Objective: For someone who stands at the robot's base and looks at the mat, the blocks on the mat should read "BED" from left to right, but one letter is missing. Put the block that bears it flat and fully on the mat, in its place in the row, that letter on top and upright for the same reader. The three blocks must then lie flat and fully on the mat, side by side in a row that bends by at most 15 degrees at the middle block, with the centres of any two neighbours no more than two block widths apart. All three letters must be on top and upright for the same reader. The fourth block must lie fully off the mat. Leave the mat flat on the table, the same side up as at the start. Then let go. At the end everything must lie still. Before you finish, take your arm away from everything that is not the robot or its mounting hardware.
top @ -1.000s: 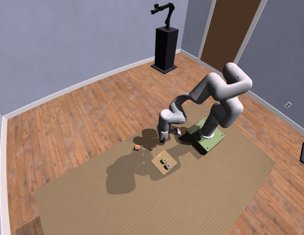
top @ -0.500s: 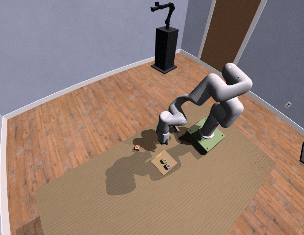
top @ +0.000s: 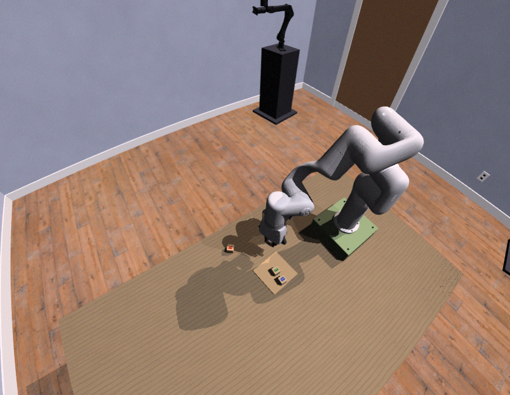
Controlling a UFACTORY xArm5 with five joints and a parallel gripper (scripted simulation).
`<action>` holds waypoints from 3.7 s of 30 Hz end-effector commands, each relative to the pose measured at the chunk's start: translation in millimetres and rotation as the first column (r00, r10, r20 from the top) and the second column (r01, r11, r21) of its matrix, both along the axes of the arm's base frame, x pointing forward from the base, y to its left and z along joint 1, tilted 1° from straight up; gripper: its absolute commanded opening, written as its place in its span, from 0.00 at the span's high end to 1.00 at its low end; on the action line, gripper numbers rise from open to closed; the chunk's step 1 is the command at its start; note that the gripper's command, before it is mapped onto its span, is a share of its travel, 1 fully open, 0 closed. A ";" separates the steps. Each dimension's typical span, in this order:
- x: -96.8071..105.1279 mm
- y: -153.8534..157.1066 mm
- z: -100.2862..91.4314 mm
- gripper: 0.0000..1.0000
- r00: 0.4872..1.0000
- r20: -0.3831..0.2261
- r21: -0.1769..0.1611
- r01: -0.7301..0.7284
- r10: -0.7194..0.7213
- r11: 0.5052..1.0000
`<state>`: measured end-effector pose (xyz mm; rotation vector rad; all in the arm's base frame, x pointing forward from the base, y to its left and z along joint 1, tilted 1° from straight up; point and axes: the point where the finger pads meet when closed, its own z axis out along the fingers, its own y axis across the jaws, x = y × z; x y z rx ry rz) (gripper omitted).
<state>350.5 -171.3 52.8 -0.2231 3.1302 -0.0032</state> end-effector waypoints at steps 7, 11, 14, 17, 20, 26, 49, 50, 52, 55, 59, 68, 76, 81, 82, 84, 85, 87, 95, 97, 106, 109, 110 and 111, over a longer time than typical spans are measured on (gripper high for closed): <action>11.5 9.1 2.0 0.73 0.948 0.002 -0.003 -0.317 0.317 0.948; 15.5 13.1 2.4 0.73 0.901 0.001 -0.004 -0.434 0.434 0.901; 18.5 16.2 2.7 0.73 0.856 0.001 -0.004 -0.517 0.517 0.856; 21.2 18.9 2.9 0.73 0.810 0.000 -0.005 -0.587 0.587 0.810; 23.8 21.7 3.2 0.73 0.758 0.000 -0.005 -0.652 0.652 0.758; 29.7 28.2 3.7 0.73 0.620 -0.001 -0.006 -0.784 0.784 0.620; 39.2 39.3 4.6 0.73 0.344 -0.003 -0.007 -0.939 0.939 0.344; 39.2 39.3 4.6 0.73 0.344 -0.003 -0.007 -0.939 0.939 0.344; 39.2 39.3 4.6 0.73 0.344 -0.003 -0.007 -0.939 0.939 0.344; 39.2 39.3 4.6 0.73 0.344 -0.003 -0.007 -0.939 0.939 0.344; 39.2 39.4 2.5 0.73 0.344 -0.003 -0.006 -0.939 0.939 0.344; 39.3 39.7 -15.9 0.73 0.344 -0.003 -0.006 -0.939 0.939 0.344; 39.7 39.8 -54.4 0.73 0.344 -0.003 -0.006 -0.939 0.939 0.344; 39.9 39.9 -75.5 0.73 0.344 -0.003 -0.006 -0.939 0.939 0.344; 40.0 39.9 -78.7 0.73 0.344 -0.003 -0.006 -0.939 0.939 0.344; 40.0 39.9 -78.7 0.73 0.344 -0.003 -0.006 -0.939 0.939 0.344; 40.0 39.9 -81.6 0.73 0.344 -0.003 -0.006 -0.939 0.939 0.344; 40.0 39.9 -86.1 0.73 0.344 -0.003 -0.006 -0.939 0.939 0.344; 40.1 40.0 -90.9 0.73 0.344 -0.003 -0.006 -0.939 0.939 0.344; 40.1 40.0 -90.9 0.73 0.344 -0.003 -0.006 -0.939 0.939 0.344; 40.1 40.0 -90.9 0.73 0.344 -0.003 -0.006 -0.939 0.939 0.344; 40.1 40.0 -90.9 0.73 0.344 -0.003 -0.006 -0.939 0.939 0.344; 40.1 40.0 -90.9 0.73 0.344 -0.003 -0.006 -0.939 0.939 0.344; 40.1 40.0 -90.9 0.73 0.344 -0.003 -0.006 -0.939 0.939 0.344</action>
